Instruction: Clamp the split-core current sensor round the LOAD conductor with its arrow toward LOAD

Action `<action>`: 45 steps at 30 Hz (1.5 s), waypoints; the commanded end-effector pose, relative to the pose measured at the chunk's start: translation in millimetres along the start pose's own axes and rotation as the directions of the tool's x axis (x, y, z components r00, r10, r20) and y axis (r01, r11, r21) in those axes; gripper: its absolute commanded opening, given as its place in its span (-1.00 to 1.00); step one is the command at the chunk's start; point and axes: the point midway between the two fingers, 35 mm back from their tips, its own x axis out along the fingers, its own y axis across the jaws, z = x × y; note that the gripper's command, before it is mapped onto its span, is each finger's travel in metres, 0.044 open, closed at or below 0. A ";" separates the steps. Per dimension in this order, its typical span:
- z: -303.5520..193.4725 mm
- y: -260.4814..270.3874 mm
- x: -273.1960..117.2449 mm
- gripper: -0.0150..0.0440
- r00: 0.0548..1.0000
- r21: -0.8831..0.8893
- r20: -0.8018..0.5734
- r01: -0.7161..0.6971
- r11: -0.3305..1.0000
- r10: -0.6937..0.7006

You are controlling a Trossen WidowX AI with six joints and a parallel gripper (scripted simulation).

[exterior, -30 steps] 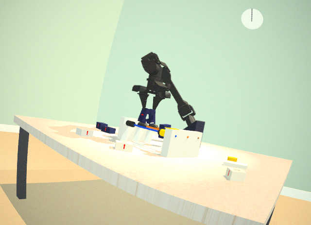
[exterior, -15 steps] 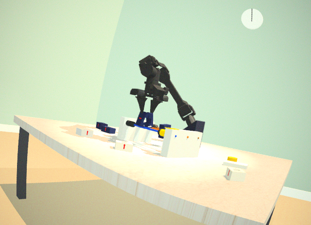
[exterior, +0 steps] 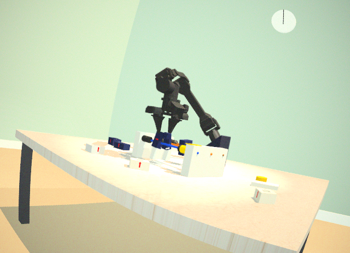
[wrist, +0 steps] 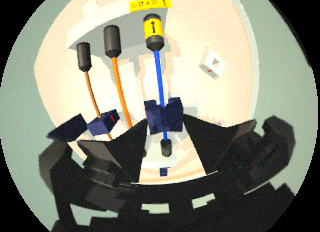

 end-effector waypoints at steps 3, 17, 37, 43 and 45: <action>-0.8 0.4 7.8 -0.49 1.000 -0.005 -0.004 0.005 1.000 -0.005; -0.1 0.5 10.1 -0.49 1.000 -0.002 -0.001 -0.001 1.000 0.001; -0.1 0.5 10.1 -0.49 1.000 -0.002 -0.001 -0.001 1.000 0.001; -0.1 0.5 10.1 -0.49 1.000 -0.002 -0.001 -0.001 1.000 0.001; -0.1 0.5 10.1 -0.49 1.000 -0.002 -0.001 -0.001 1.000 0.001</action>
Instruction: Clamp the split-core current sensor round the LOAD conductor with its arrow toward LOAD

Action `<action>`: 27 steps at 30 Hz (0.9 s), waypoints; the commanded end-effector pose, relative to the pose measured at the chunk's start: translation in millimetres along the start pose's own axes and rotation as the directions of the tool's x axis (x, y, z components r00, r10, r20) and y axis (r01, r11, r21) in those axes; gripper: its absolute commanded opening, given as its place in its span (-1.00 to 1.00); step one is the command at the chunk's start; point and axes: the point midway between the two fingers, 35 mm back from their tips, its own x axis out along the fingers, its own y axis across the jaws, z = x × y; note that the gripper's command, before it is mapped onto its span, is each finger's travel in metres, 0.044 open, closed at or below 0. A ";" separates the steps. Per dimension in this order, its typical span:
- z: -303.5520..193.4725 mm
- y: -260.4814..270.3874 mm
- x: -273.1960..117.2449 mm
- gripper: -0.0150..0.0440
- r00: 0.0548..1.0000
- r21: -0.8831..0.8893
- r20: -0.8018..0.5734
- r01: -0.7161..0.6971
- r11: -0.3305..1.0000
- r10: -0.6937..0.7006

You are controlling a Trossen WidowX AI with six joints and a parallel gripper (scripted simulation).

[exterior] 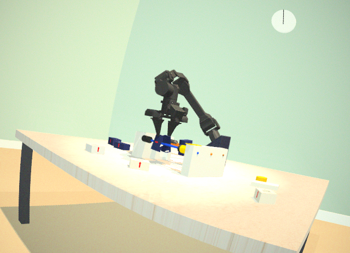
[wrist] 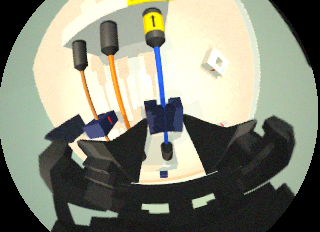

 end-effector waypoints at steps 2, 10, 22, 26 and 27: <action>1.0 0.0 -1.6 -0.49 1.000 -0.002 0.001 0.002 1.000 -0.002; 1.0 0.0 -1.6 -0.14 1.000 -0.002 0.001 0.002 1.000 -0.002; 1.0 0.0 -1.6 0.93 1.000 -0.002 0.001 0.002 1.000 -0.002; 1.0 0.0 -1.6 1.00 1.000 -0.002 0.001 0.002 1.000 -0.002; 1.0 0.0 -1.6 1.00 1.000 -0.002 0.001 0.002 1.000 -0.002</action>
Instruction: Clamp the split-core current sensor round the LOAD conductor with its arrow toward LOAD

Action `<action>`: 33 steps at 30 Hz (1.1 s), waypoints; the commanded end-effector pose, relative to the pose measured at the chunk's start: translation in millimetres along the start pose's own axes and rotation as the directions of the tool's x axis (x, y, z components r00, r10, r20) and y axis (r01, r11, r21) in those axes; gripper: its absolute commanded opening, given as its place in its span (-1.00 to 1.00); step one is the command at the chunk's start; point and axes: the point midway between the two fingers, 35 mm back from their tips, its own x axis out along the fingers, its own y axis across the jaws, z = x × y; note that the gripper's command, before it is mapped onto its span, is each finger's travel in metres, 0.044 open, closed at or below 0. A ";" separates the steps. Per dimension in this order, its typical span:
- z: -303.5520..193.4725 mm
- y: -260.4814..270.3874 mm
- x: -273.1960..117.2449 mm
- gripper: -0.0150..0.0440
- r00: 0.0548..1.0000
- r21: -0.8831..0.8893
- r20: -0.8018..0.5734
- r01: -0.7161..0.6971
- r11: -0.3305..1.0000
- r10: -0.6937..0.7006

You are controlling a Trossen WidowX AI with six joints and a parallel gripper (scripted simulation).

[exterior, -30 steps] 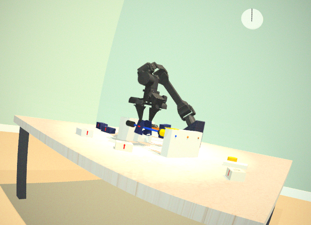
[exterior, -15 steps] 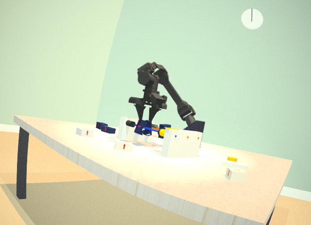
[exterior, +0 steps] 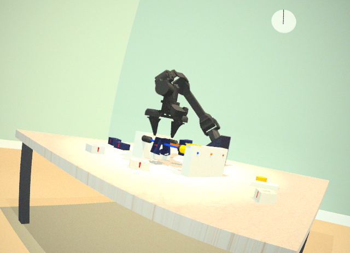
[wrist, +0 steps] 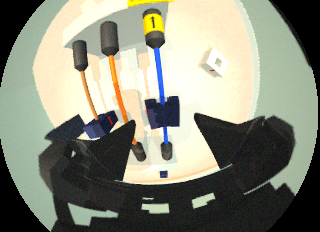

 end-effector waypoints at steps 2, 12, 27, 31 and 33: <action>0.2 0.0 -0.7 1.00 1.000 0.000 0.000 0.000 1.000 0.000; -2.7 0.3 39.5 1.00 1.000 -0.004 -0.005 0.007 1.000 -0.007; -3.0 0.0 60.6 1.00 1.000 -0.003 -0.006 0.007 1.000 -0.007; -3.2 0.1 67.0 1.00 1.000 -0.003 -0.006 0.007 1.000 -0.007; -3.3 0.2 69.1 1.00 1.000 -0.003 -0.007 0.007 1.000 -0.007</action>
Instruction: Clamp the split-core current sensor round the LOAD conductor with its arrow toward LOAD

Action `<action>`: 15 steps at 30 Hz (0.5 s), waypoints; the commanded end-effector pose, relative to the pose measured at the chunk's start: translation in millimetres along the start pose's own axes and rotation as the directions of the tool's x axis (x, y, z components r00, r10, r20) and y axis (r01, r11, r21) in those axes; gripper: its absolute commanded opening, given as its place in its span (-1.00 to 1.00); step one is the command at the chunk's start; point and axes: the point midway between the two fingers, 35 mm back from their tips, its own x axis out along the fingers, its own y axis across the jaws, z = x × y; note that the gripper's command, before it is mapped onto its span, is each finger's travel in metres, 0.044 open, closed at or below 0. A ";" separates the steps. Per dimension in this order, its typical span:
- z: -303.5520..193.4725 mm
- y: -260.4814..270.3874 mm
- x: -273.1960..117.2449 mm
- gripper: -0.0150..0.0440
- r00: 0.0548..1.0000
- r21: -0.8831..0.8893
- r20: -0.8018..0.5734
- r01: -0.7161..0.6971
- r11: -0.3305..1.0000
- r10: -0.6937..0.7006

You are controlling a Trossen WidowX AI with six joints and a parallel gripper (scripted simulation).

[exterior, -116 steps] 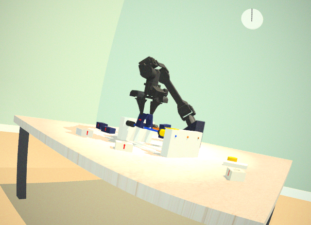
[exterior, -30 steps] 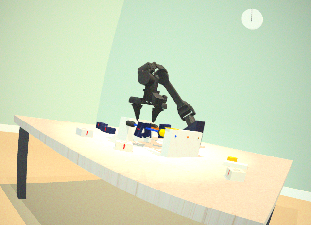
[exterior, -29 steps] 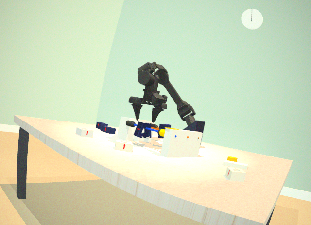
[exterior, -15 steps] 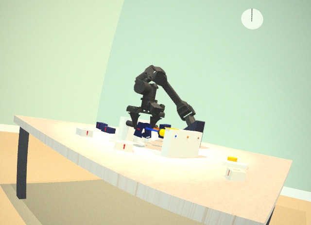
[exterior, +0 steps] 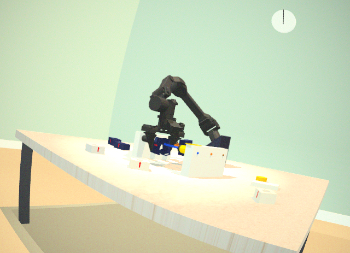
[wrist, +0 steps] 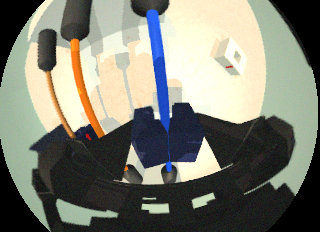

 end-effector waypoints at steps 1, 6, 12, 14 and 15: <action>0.6 2.3 5.8 1.00 1.000 -0.009 -0.007 -0.005 1.000 0.005; -0.2 0.4 2.2 0.91 1.000 0.000 -0.001 -0.002 1.000 0.002; -0.2 0.4 2.2 0.77 1.000 0.000 -0.001 -0.002 1.000 0.002; -0.2 0.4 2.2 0.73 1.000 0.000 -0.001 -0.002 1.000 0.002; -0.2 0.4 2.2 0.71 1.000 0.000 -0.001 -0.002 1.000 0.002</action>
